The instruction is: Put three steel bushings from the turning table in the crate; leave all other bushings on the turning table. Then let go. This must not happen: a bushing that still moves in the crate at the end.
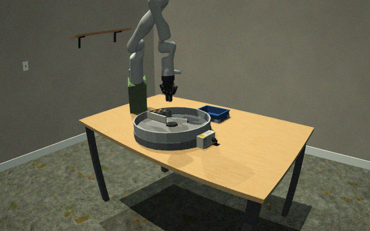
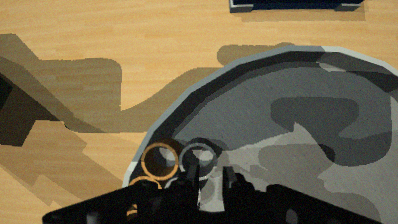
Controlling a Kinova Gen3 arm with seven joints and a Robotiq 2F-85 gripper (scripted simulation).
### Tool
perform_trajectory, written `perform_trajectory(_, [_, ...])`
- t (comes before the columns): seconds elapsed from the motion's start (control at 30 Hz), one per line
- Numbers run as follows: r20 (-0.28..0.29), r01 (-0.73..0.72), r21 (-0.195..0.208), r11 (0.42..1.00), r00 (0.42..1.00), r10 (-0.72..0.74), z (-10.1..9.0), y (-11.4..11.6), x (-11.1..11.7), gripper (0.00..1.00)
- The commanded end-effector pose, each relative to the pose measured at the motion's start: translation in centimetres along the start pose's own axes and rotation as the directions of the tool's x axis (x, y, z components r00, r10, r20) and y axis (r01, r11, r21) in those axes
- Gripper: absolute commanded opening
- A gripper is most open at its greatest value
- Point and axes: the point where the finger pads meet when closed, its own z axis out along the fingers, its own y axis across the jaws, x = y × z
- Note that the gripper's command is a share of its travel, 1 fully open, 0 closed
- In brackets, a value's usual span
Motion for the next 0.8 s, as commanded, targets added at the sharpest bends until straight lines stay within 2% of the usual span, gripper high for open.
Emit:
perform_trajectory(0.0, [-0.001,-0.079,-0.002,0.997,0.997,0.079,0.12,0.13,-0.06,0.19])
perform_trajectory(0.1, [-0.001,-0.222,-0.001,0.975,0.975,0.222,0.36,0.27,-0.16,0.19])
perform_trajectory(0.77, [-0.001,-0.222,-0.002,0.975,0.975,0.222,0.35,0.28,-0.15,0.18])
